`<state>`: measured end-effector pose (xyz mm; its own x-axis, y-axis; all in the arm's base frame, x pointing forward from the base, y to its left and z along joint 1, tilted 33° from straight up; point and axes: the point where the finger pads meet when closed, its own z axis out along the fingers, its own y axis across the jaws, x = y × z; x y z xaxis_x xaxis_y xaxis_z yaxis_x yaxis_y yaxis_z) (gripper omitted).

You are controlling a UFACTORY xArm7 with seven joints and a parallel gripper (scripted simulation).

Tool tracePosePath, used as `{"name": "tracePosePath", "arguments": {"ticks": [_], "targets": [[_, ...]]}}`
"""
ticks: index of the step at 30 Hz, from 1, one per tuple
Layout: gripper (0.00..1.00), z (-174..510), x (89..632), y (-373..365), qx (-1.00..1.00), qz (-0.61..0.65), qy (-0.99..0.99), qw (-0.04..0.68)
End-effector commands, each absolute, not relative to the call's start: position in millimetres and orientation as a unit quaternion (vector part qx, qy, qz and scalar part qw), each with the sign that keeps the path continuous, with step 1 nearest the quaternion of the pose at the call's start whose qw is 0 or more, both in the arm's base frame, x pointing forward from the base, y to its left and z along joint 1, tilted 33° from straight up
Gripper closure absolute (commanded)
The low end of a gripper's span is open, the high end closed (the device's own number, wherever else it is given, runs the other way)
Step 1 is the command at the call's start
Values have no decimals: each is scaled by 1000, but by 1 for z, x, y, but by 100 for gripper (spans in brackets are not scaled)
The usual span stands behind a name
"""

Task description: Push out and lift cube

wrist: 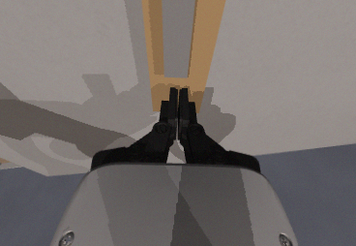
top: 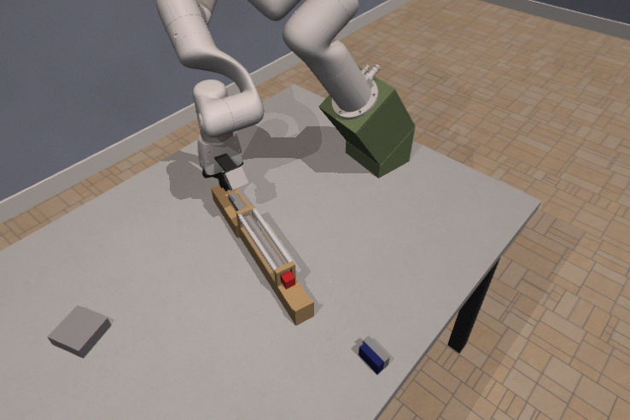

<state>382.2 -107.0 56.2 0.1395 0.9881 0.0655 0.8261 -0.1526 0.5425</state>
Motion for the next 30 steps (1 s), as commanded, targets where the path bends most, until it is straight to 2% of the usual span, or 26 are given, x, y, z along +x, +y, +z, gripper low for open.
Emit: {"name": "tracePosePath", "arguments": {"ticks": [1,30], "targets": [[100,51,386,-107,729,210,622,194],[100,42,395,-92,729,210,622,194]]}}
